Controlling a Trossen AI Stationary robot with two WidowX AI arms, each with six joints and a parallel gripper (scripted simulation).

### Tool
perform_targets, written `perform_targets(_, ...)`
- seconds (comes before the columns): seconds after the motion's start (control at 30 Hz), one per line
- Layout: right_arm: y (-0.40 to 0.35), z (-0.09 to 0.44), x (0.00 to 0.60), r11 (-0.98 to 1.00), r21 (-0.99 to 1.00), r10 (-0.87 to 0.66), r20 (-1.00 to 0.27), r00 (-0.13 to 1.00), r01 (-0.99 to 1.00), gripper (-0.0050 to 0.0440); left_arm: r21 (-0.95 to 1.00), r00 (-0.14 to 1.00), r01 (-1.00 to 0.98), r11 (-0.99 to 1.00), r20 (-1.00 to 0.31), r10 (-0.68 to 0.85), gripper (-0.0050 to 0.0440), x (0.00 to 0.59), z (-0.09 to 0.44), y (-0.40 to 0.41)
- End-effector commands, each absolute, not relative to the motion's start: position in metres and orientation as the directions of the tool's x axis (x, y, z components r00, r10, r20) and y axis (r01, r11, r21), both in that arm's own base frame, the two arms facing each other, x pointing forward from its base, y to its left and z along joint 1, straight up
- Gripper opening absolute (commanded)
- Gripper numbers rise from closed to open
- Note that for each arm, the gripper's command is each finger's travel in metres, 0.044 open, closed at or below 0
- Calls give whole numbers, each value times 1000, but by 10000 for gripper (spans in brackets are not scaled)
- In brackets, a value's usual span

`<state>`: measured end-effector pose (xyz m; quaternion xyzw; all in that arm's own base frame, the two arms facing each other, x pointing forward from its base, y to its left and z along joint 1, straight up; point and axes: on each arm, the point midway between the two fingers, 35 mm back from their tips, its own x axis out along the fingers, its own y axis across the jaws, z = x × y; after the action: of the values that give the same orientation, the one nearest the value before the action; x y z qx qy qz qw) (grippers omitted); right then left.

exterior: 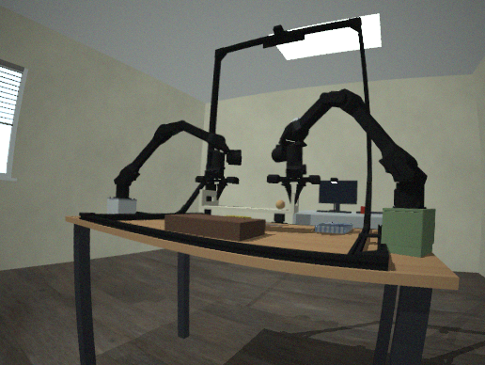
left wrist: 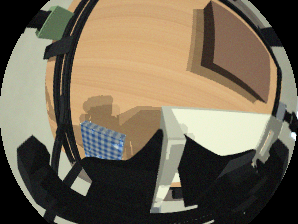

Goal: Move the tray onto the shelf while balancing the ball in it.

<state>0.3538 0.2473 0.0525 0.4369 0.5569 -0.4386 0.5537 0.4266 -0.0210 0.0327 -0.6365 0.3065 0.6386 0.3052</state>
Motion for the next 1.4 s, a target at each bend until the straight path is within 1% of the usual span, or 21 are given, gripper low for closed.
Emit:
perform_targets(0.0,245,58,354,234,8,36,-999,0,972,20,8,16,-780,-626,-999,-33,20,426,38,-19)
perform_targets(0.2,244,57,354,234,-2,-12,-1000,1,972,20,-2,-6,-780,-626,-1000,10,20,425,39,-18)
perform_targets(0.57,239,58,354,234,9,39,-999,0,972,20,9,17,-780,-626,-999,-35,20,423,38,-14)
perform_targets(0.73,238,57,354,234,-2,-10,-1000,0,972,20,-2,-4,-780,-626,-1000,9,20,422,39,-13)
perform_targets(1.13,233,58,354,234,9,37,-999,0,972,20,9,16,-780,-626,-999,-34,20,421,38,-8)
perform_targets(1.3,232,57,354,234,-3,-17,-1000,1,972,20,-3,-8,-780,-626,-1000,15,20,420,40,-8)
perform_targets(1.37,231,57,354,234,-1,-5,-1000,1,972,20,-1,-3,-780,-626,-1000,4,20,419,39,-6)
